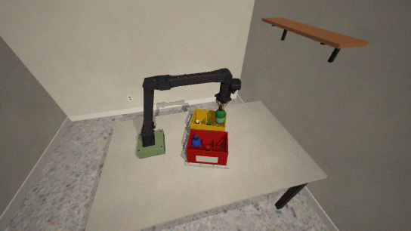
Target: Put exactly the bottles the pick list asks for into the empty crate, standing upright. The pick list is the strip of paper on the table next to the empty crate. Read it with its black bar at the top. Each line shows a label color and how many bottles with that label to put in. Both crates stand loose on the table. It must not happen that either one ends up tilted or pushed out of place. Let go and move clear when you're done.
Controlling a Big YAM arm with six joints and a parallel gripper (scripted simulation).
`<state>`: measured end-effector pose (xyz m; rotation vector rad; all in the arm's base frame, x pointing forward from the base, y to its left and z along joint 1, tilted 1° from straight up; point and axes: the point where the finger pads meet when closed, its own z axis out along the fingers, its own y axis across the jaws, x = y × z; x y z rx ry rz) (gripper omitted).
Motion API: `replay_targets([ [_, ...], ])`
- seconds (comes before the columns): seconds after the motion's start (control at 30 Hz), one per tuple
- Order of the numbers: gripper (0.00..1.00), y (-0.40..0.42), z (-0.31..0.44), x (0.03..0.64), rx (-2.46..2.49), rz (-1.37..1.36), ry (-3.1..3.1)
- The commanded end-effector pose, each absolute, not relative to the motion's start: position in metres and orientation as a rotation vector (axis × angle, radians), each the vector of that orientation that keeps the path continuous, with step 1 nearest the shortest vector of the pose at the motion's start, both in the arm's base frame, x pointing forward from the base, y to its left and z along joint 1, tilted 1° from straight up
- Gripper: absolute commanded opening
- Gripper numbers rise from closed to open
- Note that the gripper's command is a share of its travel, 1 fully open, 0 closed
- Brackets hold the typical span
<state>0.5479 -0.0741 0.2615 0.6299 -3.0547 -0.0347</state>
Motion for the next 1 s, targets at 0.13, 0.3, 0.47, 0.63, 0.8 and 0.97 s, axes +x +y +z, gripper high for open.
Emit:
replay_targets([
  [0.13,0.0,-0.08,0.318,0.552,0.663,0.036,-3.174],
  [0.3,0.0,-0.079,0.3,0.545,0.655,0.013,-3.137],
  [0.47,0.0,-0.078,0.298,0.543,0.654,0.01,-3.132],
  [0.63,0.0,-0.078,0.291,0.54,0.652,0.003,-3.119],
  [0.8,0.0,-0.077,0.295,0.543,0.656,0.009,-3.131],
  [0.97,0.0,-0.077,0.299,0.544,0.658,0.014,-3.138],
])
